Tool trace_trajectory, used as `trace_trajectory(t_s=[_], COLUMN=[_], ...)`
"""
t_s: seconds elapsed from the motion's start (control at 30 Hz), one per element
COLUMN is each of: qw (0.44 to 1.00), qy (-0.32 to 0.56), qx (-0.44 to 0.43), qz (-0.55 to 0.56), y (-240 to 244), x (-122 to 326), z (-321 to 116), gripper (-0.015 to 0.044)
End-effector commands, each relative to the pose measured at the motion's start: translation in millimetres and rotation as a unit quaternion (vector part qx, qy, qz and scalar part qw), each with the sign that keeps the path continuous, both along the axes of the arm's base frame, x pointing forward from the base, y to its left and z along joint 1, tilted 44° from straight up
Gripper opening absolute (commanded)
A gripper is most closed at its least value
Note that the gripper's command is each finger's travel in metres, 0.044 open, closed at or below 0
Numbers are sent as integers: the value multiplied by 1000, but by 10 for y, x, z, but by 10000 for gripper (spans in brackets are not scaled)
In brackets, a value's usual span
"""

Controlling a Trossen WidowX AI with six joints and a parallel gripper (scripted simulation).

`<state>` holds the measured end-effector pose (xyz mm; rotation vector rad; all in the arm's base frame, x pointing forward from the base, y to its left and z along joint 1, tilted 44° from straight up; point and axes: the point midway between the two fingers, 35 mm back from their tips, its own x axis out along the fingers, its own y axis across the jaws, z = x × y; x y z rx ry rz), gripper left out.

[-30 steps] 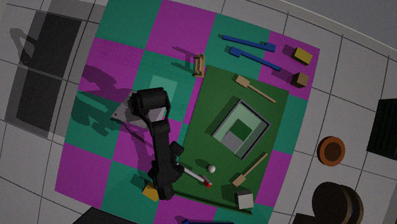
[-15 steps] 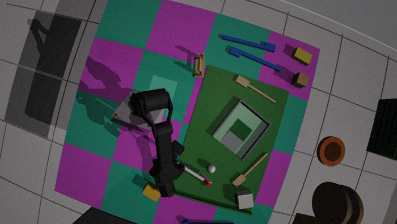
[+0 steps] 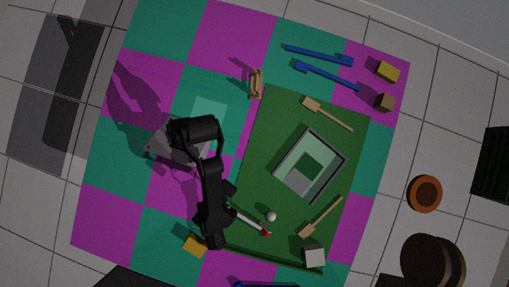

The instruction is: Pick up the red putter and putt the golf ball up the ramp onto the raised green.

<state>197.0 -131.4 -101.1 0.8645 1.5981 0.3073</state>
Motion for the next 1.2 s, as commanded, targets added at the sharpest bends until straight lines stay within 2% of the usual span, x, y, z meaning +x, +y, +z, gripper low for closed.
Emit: trace_trajectory(t_s=[0.0,0.37,0.83,1.17], qw=[1000,1000,1000,1000], qy=[-1,-1,1,-1], qx=[-1,0,4,3], qz=[0,-5,-5,-6], y=[-8,-179,-139,625], x=[3,-106,-108,363], z=[1,-204,-187,568], gripper=[0,0,0,0])
